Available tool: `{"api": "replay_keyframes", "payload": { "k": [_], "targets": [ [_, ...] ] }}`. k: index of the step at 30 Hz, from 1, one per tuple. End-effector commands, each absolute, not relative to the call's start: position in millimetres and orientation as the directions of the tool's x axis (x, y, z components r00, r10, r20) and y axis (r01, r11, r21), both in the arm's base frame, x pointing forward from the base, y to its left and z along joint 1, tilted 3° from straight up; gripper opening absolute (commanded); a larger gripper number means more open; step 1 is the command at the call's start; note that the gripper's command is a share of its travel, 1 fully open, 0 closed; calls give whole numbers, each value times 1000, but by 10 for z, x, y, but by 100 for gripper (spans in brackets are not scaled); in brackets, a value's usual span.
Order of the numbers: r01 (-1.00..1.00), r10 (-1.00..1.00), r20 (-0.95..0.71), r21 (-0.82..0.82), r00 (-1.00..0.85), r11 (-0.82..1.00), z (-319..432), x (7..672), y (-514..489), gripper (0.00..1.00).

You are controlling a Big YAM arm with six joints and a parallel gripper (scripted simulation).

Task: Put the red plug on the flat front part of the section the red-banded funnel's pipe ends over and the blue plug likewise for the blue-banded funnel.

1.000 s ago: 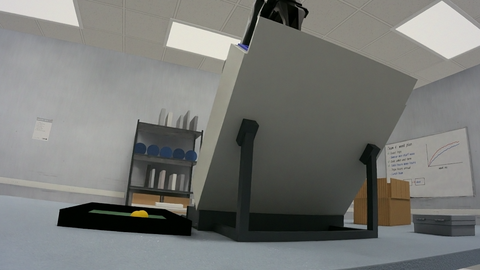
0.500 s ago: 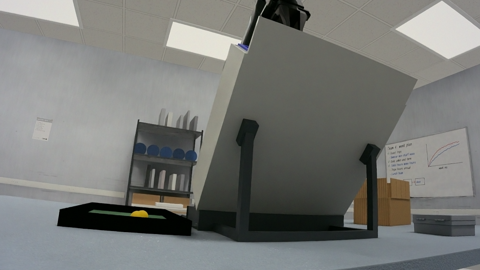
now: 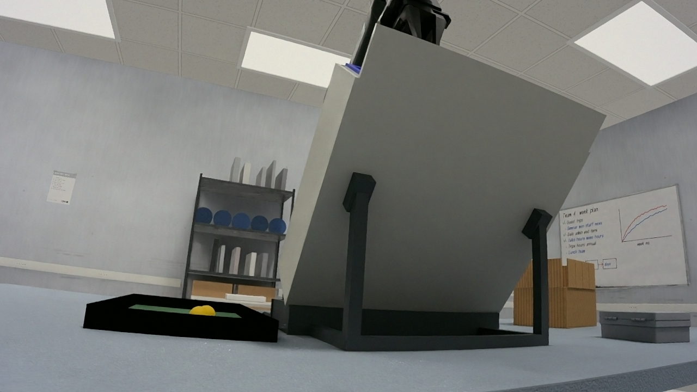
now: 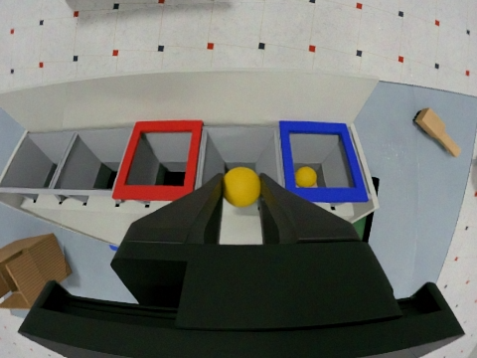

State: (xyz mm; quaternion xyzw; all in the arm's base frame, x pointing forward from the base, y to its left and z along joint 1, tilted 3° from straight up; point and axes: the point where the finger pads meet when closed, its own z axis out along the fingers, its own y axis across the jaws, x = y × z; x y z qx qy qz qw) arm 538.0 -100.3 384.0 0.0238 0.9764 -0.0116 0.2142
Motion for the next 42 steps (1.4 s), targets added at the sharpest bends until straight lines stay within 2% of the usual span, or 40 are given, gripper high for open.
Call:
{"api": "replay_keyframes", "payload": {
  "k": [1,42],
  "targets": [
    [57,41,-478,-19,-878,998,4115,5483,-994,0],
    [57,41,-479,-19,-877,998,4148,5494,-992,0]
  ]
}}
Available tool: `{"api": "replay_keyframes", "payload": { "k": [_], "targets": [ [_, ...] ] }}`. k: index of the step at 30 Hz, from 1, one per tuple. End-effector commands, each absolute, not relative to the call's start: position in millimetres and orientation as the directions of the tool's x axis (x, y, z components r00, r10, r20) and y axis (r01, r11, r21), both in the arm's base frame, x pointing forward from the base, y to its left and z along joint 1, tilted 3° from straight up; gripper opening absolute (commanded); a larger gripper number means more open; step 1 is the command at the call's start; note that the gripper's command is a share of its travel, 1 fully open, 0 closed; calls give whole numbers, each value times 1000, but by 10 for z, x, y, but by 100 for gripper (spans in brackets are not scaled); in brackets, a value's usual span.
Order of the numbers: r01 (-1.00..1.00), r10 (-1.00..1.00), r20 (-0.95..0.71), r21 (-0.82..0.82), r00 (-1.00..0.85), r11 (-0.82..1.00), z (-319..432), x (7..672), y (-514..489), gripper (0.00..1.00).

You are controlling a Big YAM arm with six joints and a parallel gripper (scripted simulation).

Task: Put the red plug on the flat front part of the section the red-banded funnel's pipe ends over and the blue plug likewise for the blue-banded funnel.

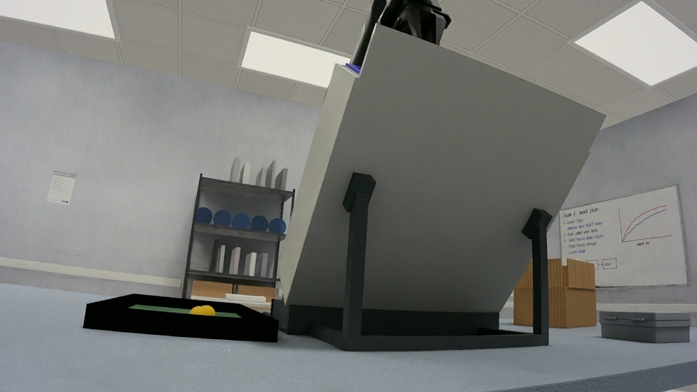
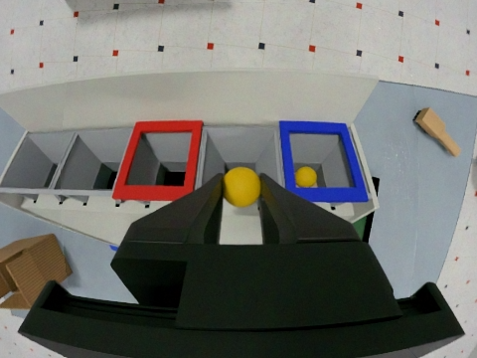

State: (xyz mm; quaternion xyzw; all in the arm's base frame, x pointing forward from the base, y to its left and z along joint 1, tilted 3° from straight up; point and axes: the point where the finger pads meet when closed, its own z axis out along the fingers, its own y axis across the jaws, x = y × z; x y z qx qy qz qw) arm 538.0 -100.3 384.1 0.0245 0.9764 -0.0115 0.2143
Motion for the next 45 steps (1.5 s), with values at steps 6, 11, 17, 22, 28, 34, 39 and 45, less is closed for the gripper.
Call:
{"api": "replay_keyframes", "payload": {
  "k": [6,11,17,22,28,34,39,45],
  "targets": [
    [57,41,-479,-19,-877,998,4191,5518,-990,0],
    [57,41,-479,-19,-877,998,4226,5538,-988,0],
    [56,41,-473,-19,-880,998,4231,5549,-988,0],
    [55,41,-467,-18,-884,998,4238,5563,-986,0],
    [54,40,-458,-17,-888,998,4247,5580,-985,0],
    [55,40,-464,-18,-885,998,4132,5558,-988,0],
    [56,41,-471,-19,-881,998,3989,5530,-992,0],
    [58,41,-479,-20,-877,998,3817,5496,-996,0]
  ]
}}
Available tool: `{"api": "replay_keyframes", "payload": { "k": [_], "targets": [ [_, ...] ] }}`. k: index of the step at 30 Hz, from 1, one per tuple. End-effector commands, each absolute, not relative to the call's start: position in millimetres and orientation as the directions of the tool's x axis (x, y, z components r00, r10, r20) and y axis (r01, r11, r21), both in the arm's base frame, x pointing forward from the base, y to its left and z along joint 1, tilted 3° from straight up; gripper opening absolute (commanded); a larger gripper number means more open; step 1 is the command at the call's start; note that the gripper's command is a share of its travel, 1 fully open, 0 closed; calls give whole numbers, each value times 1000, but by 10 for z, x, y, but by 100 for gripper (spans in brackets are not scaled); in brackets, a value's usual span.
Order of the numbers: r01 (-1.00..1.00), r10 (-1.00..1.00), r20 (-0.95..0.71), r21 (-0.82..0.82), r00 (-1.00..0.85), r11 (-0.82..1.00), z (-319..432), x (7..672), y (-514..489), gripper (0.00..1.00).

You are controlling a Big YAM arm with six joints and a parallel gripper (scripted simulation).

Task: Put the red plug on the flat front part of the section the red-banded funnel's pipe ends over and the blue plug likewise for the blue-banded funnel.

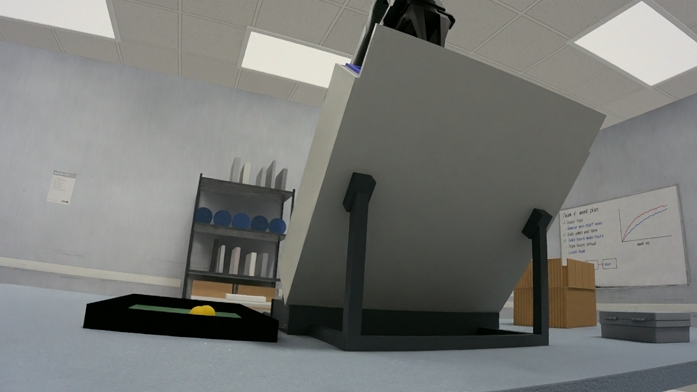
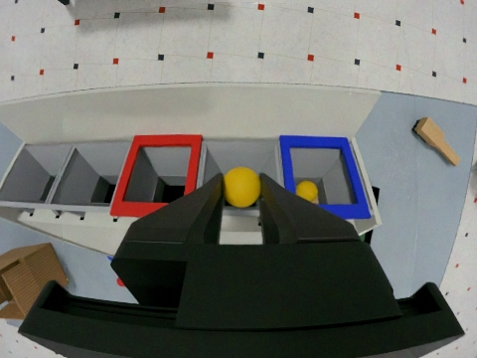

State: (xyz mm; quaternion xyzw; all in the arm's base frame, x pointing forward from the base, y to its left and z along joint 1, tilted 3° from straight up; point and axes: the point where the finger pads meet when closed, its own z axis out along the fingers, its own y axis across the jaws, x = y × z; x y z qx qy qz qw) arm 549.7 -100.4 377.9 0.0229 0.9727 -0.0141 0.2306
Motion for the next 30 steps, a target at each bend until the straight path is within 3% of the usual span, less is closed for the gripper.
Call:
{"api": "replay_keyframes", "payload": {
  "k": [1,19,20,30],
  "targets": [
    [58,41,-479,-20,-877,998,3817,5496,-996,0],
    [58,42,-479,-19,-877,998,3778,5505,-989,0],
    [52,36,-477,-20,-878,998,3813,5511,-1005,59],
    [52,36,-477,-20,-878,998,3813,5511,-1005,59]
  ]
}}
